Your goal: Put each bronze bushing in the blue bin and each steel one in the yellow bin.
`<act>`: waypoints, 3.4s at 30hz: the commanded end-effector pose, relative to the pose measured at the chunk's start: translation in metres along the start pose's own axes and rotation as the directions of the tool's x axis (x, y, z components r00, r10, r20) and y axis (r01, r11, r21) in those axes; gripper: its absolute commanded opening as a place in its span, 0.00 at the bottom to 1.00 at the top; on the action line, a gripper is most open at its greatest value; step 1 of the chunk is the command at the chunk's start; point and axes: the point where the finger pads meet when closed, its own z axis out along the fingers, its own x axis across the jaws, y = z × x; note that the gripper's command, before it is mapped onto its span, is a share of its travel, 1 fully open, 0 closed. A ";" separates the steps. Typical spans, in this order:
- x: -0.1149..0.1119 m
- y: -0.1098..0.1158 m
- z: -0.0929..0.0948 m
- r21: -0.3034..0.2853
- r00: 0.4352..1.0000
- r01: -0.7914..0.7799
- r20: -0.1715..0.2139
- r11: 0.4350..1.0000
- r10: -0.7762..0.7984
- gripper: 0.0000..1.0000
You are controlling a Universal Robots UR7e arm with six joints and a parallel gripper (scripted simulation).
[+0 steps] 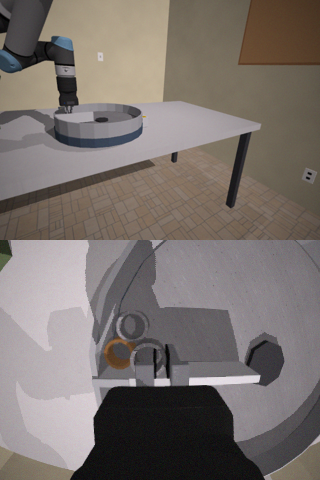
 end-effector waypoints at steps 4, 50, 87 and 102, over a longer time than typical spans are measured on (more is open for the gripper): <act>0.000 0.000 -0.002 0.000 1.000 0.000 -0.001 1.000 0.000 0.00; 0.000 0.000 -0.080 0.000 1.000 0.000 -0.001 1.000 0.000 0.00; 0.011 -0.167 -0.080 -0.001 1.000 0.000 -0.002 1.000 0.000 0.00; 0.017 -0.257 -0.080 0.000 1.000 0.000 -0.001 1.000 0.000 0.00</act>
